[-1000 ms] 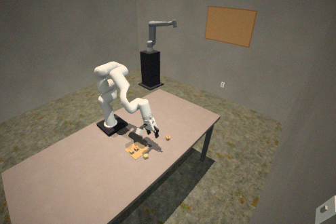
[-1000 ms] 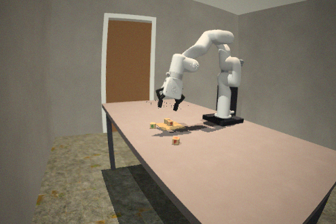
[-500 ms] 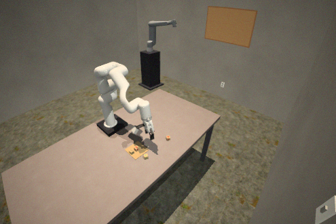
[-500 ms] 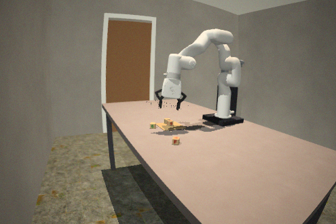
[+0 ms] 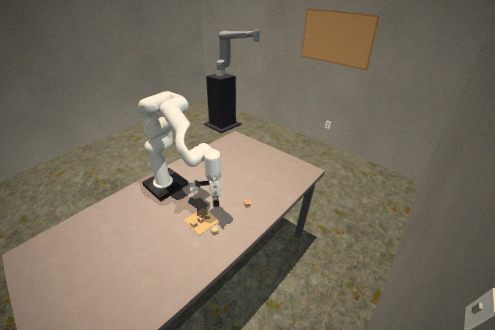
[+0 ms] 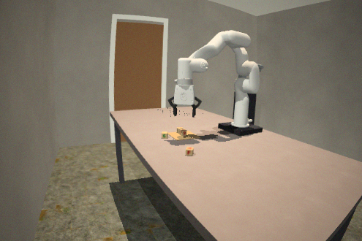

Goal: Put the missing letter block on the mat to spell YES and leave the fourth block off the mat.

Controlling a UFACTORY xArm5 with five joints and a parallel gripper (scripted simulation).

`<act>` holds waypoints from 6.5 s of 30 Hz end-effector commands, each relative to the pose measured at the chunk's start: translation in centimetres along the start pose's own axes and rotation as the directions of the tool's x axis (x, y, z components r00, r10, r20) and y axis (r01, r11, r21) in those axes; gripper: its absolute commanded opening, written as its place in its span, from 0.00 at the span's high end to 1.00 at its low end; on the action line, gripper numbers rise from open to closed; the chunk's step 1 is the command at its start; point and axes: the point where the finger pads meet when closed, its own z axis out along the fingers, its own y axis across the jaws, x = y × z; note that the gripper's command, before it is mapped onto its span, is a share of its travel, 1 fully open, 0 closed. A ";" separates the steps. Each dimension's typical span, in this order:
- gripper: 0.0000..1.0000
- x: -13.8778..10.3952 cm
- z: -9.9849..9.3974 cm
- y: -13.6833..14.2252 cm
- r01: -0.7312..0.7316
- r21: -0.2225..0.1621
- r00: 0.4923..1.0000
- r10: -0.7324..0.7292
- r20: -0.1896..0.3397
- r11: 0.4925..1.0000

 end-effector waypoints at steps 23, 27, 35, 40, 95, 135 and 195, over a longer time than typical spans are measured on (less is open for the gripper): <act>0.00 5.0 -1.5 1.8 -0.570 -0.065 0.804 0.541 -0.246 0.819; 0.00 5.8 -1.8 2.1 -0.641 -0.051 0.744 0.604 -0.287 0.766; 0.00 7.2 -2.6 2.8 -0.756 -0.010 0.614 0.703 -0.358 0.655; 0.00 8.1 -3.2 3.2 -0.818 0.029 0.517 0.756 -0.401 0.574; 0.00 9.6 -4.2 4.1 -0.894 0.110 0.343 0.820 -0.458 0.435; 0.00 1.4 -8.5 -6.6 -0.894 0.109 0.342 0.820 -0.459 0.434; 0.00 -2.1 -8.2 -11.6 -0.895 0.107 0.342 0.820 -0.460 0.433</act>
